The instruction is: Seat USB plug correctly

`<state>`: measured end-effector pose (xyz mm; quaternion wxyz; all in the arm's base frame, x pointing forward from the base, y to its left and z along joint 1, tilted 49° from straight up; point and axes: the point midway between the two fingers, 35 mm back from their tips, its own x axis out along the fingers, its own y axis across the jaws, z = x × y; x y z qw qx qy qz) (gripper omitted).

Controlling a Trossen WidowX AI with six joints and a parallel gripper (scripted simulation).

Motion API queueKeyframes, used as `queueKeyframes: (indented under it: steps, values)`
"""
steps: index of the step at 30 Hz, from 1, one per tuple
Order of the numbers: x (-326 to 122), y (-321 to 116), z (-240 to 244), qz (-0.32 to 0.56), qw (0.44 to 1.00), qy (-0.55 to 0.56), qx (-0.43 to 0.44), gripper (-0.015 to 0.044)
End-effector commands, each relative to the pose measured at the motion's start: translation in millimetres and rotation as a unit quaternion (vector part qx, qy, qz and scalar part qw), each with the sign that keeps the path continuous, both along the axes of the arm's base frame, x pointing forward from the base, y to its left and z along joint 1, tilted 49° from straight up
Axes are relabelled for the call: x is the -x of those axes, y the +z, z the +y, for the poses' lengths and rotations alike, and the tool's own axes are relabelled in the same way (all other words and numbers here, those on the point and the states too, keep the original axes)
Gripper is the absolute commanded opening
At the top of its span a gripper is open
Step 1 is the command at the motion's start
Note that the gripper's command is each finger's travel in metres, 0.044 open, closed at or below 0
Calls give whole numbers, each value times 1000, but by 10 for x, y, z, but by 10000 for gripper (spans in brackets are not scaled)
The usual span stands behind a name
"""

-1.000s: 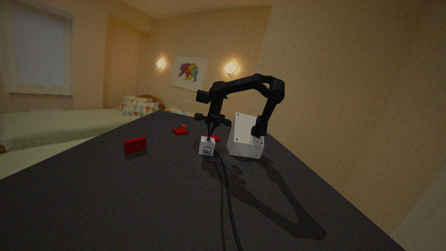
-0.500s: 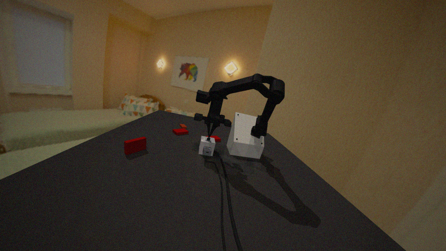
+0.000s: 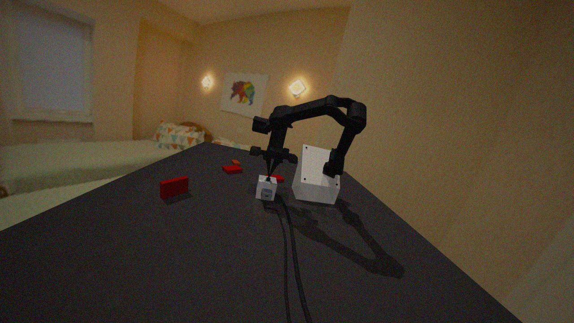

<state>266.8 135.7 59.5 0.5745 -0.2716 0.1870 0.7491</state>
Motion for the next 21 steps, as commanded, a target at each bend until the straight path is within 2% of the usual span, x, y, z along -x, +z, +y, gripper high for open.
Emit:
queueKeyframes:
  steps: [1,21]
  values:
    - [8,-10,12,3,1000,-1,-2,0]
    - [13,-25,30,3,1000,-1,-2,0]
